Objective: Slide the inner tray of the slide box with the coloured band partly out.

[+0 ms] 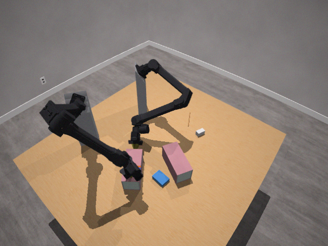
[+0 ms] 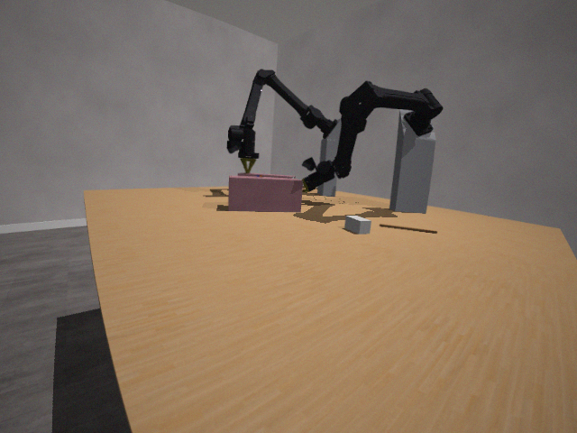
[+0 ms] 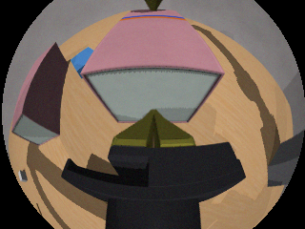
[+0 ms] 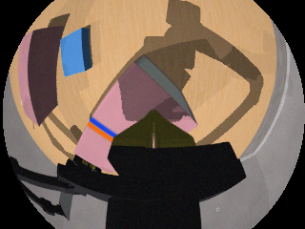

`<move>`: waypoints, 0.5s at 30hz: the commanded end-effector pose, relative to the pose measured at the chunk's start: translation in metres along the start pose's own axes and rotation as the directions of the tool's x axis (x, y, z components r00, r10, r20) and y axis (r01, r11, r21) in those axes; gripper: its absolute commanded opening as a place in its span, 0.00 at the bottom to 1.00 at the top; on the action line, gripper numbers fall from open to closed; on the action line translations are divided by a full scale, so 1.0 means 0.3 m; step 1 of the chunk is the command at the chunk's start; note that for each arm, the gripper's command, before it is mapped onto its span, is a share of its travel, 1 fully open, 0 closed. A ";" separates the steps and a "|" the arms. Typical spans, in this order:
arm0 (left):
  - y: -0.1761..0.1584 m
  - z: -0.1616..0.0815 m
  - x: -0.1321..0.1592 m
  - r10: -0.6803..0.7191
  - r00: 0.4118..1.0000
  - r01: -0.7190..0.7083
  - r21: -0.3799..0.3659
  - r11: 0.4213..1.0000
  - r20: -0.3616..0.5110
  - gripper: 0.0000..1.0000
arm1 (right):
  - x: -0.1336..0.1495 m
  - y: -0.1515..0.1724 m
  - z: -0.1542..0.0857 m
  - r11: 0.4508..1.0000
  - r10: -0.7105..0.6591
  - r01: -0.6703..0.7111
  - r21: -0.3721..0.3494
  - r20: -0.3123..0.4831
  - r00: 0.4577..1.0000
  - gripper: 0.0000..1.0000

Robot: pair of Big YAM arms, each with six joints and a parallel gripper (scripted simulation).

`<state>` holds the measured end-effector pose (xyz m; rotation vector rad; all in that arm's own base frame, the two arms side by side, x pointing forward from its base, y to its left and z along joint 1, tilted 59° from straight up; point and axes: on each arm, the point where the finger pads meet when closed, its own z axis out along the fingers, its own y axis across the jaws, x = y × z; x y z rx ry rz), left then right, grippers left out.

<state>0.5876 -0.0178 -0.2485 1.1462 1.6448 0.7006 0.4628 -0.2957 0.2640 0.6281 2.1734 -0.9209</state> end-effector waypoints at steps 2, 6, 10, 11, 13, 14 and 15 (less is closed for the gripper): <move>-0.003 0.011 -0.030 -0.013 1.000 0.013 0.007 1.000 0.007 0.00 | 0.114 -0.019 0.100 1.000 -0.016 0.018 0.025 -0.082 0.996 0.00; -0.010 0.013 -0.044 -0.001 1.000 0.001 0.010 1.000 0.013 0.00 | 0.114 -0.019 0.100 1.000 -0.016 0.018 0.025 -0.082 0.996 0.00; -0.015 0.023 -0.051 -0.010 1.000 0.010 0.012 1.000 0.014 0.00 | 0.114 -0.019 0.100 1.000 -0.016 0.018 0.025 -0.083 0.996 0.00; -0.017 0.027 -0.054 -0.010 1.000 0.010 0.014 1.000 0.017 0.00 | 0.114 -0.019 0.100 1.000 -0.016 0.018 0.025 -0.083 0.996 0.00; -0.007 0.034 -0.061 -0.010 1.000 0.010 0.008 1.000 0.016 0.00 | 0.114 -0.019 0.100 1.000 -0.016 0.018 0.025 -0.083 0.996 0.00; 0.002 0.039 -0.068 -0.010 1.000 0.010 0.005 1.000 0.018 0.00 | 0.114 -0.019 0.100 1.000 -0.016 0.018 0.025 -0.083 0.996 0.00; 0.009 0.044 -0.076 -0.010 1.000 0.010 0.003 1.000 0.022 0.00 | 0.114 -0.019 0.100 1.000 -0.016 0.018 0.025 -0.083 0.996 0.00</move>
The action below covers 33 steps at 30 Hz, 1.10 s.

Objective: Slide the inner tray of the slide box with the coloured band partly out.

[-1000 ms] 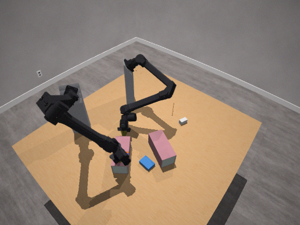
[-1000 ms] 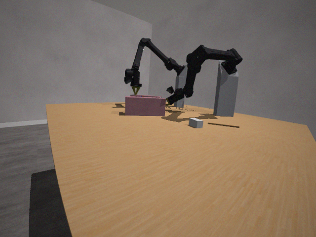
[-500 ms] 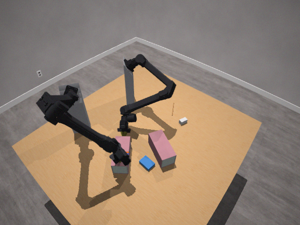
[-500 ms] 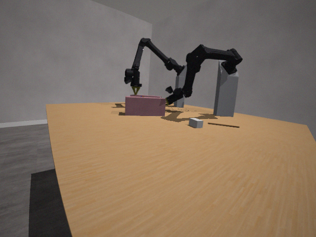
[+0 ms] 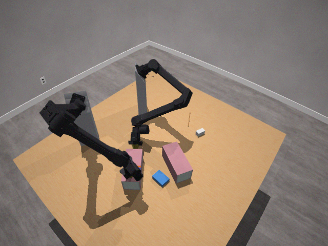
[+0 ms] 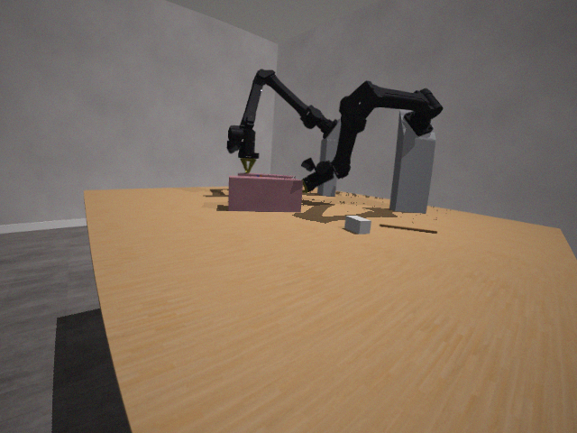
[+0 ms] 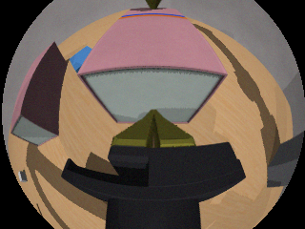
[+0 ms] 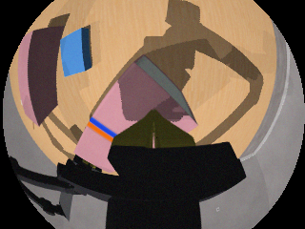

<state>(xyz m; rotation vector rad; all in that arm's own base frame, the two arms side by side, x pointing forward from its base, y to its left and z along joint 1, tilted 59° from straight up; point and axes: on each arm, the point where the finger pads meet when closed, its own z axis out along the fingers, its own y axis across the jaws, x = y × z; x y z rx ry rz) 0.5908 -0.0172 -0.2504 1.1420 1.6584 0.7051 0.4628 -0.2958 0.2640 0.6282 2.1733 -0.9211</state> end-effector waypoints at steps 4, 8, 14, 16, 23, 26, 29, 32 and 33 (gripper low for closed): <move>0.012 0.044 -0.093 -0.006 0.999 0.006 0.001 1.000 0.036 0.00 | 0.114 -0.018 0.100 1.000 -0.016 0.018 0.025 -0.083 0.996 0.00; 0.011 0.046 -0.097 0.007 0.999 -0.007 0.002 1.000 0.038 0.00 | 0.114 -0.018 0.100 1.000 -0.016 0.018 0.025 -0.083 0.996 0.00; 0.017 0.067 -0.119 -0.006 0.999 0.006 0.003 1.000 0.038 0.00 | 0.114 -0.016 0.100 1.000 -0.017 0.019 0.023 -0.083 0.996 0.00; 0.020 0.072 -0.124 -0.006 0.999 0.006 0.002 1.000 0.037 0.00 | 0.115 -0.015 0.100 1.000 -0.017 0.019 0.023 -0.083 0.996 0.00; 0.025 0.086 -0.143 0.010 0.999 -0.010 0.002 1.000 0.042 0.00 | 0.115 -0.013 0.100 1.000 -0.018 0.020 0.022 -0.083 0.996 0.00; 0.045 0.089 -0.157 0.028 0.998 -0.027 -0.027 0.999 0.058 0.00 | 0.115 -0.013 0.100 1.000 -0.018 0.020 0.022 -0.083 0.996 0.00; 0.029 0.096 -0.152 0.004 0.999 -0.004 -0.001 1.000 0.044 0.00 | 0.115 -0.012 0.100 1.000 -0.019 0.021 0.021 -0.083 0.996 0.00; 0.029 0.100 -0.157 -0.001 0.999 0.001 0.000 1.000 0.046 0.00 | 0.116 -0.011 0.100 1.000 -0.019 0.021 0.021 -0.083 0.996 0.00; 0.029 0.102 -0.157 -0.003 0.999 0.003 0.000 1.000 0.044 0.00 | 0.116 -0.010 0.100 1.000 -0.019 0.021 0.021 -0.083 0.996 0.00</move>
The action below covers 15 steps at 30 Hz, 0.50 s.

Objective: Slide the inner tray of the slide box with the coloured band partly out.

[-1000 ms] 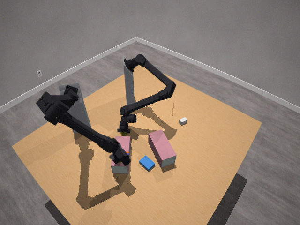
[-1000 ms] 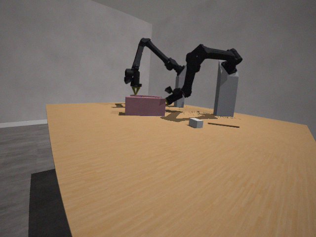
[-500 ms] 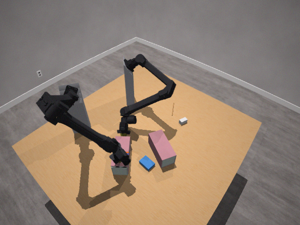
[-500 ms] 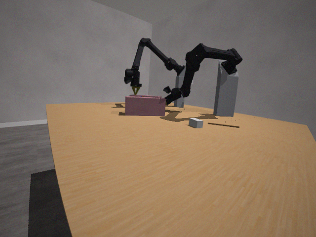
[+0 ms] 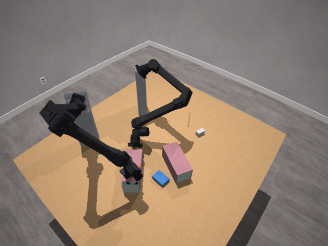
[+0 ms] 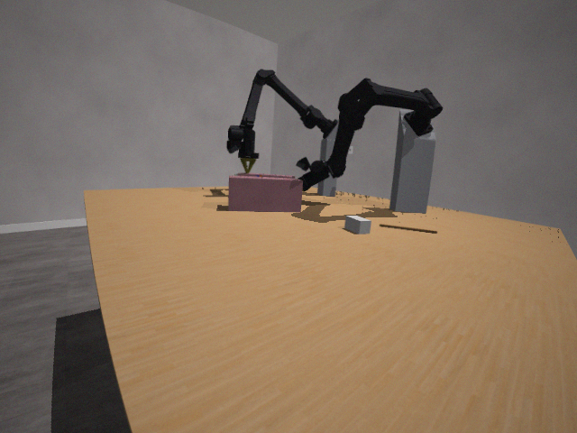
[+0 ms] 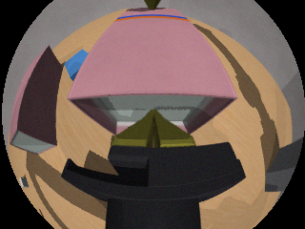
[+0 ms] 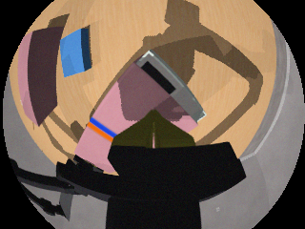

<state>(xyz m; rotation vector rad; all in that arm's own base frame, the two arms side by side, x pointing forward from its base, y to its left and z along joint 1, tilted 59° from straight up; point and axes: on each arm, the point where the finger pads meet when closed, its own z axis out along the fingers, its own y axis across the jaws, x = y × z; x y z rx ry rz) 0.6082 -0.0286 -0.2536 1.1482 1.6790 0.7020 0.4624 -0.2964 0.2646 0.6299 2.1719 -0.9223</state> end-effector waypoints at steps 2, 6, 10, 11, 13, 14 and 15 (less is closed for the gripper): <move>0.033 0.043 -0.125 0.001 0.998 0.000 -0.015 1.000 0.059 0.00 | 0.117 -0.007 0.100 1.000 -0.021 0.023 0.019 -0.084 0.996 0.00; 0.034 0.050 -0.130 0.001 0.998 0.000 -0.015 1.000 0.060 0.00 | 0.117 -0.005 0.100 1.000 -0.022 0.023 0.018 -0.084 0.996 0.00; 0.038 0.053 -0.132 0.009 0.998 -0.008 -0.019 1.000 0.059 0.00 | 0.117 -0.005 0.100 1.000 -0.022 0.023 0.018 -0.083 0.996 0.00; 0.036 0.057 -0.134 -0.001 0.998 0.001 -0.015 1.000 0.060 0.00 | 0.117 -0.004 0.100 1.000 -0.022 0.024 0.017 -0.084 0.996 0.00; 0.036 0.059 -0.135 0.002 0.998 -0.001 -0.016 1.000 0.058 0.00 | 0.117 -0.004 0.100 1.000 -0.022 0.024 0.017 -0.084 0.996 0.00; 0.035 0.060 -0.137 0.001 0.998 0.000 -0.015 1.000 0.059 0.00 | 0.117 -0.003 0.100 1.000 -0.022 0.024 0.017 -0.084 0.996 0.00; 0.035 0.062 -0.140 0.000 0.998 0.001 -0.014 1.000 0.061 0.00 | 0.118 -0.003 0.100 1.000 -0.023 0.024 0.017 -0.084 0.996 0.00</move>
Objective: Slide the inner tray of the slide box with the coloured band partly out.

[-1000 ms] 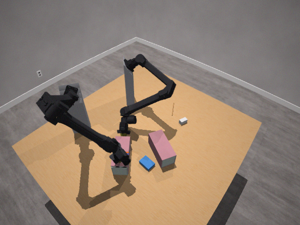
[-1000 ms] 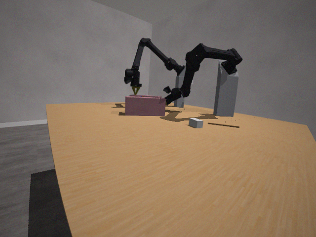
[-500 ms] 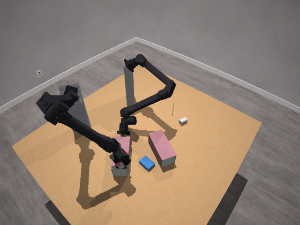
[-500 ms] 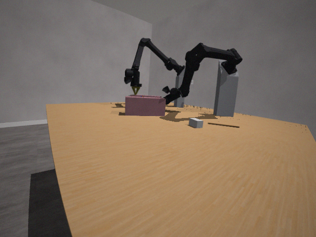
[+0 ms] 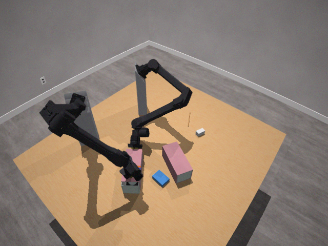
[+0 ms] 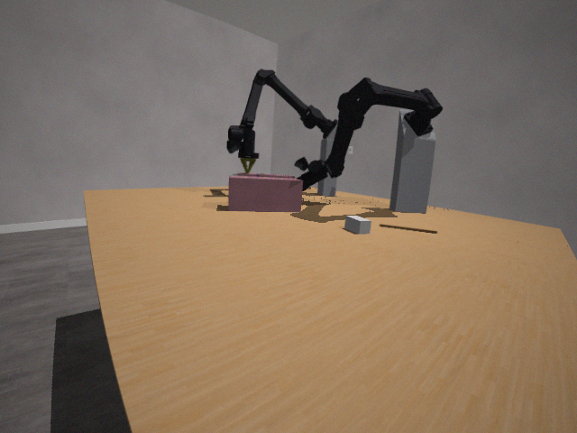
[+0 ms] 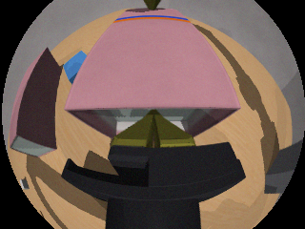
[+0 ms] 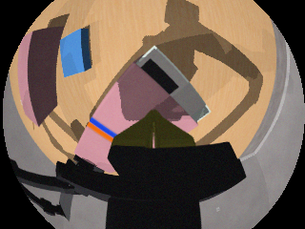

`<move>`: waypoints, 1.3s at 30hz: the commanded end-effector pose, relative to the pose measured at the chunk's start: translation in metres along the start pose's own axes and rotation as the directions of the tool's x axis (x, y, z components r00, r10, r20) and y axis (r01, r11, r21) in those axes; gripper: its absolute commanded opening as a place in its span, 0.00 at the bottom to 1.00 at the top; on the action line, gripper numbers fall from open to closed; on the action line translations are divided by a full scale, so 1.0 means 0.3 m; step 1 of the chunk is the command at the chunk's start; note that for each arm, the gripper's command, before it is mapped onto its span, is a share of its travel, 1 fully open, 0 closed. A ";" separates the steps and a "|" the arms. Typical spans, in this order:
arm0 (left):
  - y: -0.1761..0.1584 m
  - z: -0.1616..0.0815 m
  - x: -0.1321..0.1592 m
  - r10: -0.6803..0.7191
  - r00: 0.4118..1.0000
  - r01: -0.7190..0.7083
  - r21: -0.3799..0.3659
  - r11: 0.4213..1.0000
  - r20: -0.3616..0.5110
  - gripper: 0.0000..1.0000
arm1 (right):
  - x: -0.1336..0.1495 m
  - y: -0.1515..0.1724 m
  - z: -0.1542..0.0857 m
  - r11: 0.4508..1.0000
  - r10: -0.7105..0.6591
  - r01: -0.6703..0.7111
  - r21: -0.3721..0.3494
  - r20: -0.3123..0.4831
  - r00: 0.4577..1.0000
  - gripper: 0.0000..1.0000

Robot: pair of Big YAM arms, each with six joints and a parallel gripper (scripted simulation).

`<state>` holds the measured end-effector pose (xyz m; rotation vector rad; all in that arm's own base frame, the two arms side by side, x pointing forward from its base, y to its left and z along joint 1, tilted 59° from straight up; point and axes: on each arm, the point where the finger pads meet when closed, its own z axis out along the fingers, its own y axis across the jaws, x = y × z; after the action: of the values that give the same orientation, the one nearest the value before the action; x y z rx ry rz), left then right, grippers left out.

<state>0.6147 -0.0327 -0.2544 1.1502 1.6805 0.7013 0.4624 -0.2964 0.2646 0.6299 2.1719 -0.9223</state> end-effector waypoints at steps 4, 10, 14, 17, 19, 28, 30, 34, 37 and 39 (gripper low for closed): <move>0.036 0.048 -0.131 0.000 0.998 0.001 -0.017 1.000 0.062 0.00 | 0.118 -0.002 0.100 1.000 -0.023 0.025 0.016 -0.084 0.996 0.00; 0.044 0.013 -0.120 0.017 0.997 -0.014 -0.038 0.999 0.073 0.00 | 0.118 -0.002 0.100 1.000 -0.023 0.024 0.016 -0.084 0.996 0.00; 0.025 -0.041 -0.106 0.035 0.997 -0.033 -0.030 0.999 0.069 0.00 | 0.118 -0.002 0.100 1.000 -0.023 0.024 0.016 -0.084 0.996 0.00; 0.030 -0.060 -0.086 0.032 0.997 -0.030 -0.033 0.999 0.064 0.00 | 0.118 -0.001 0.100 1.000 -0.023 0.024 0.016 -0.084 0.996 0.00; 0.035 -0.072 -0.056 0.025 0.998 -0.023 -0.037 0.999 0.052 0.00 | 0.118 -0.001 0.100 1.000 -0.023 0.024 0.015 -0.084 0.996 0.00; 0.038 -0.111 -0.060 0.021 0.998 -0.019 -0.039 0.999 0.057 0.00 | 0.118 -0.001 0.100 1.000 -0.023 0.024 0.015 -0.084 0.996 0.00; 0.048 -0.132 -0.044 0.026 0.998 -0.023 -0.046 0.999 0.052 0.00 | 0.118 0.000 0.100 1.000 -0.023 0.025 0.014 -0.084 0.996 0.00; 0.048 -0.159 -0.046 0.026 0.998 -0.024 -0.048 0.999 0.055 0.00 | 0.118 0.000 0.100 1.000 -0.023 0.025 0.014 -0.084 0.996 0.00; 0.048 -0.179 -0.043 0.026 0.998 -0.023 -0.050 0.998 0.056 0.00 | 0.118 0.000 0.100 1.000 -0.023 0.025 0.014 -0.084 0.996 0.00; 0.049 -0.193 -0.041 0.026 0.998 -0.023 -0.051 0.998 0.056 0.00 | 0.118 0.000 0.100 1.000 -0.023 0.025 0.014 -0.084 0.996 0.00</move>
<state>0.5738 -0.0417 -0.2246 1.1450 1.6086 0.6974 0.4622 -0.2966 0.2648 0.6308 2.1714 -0.9236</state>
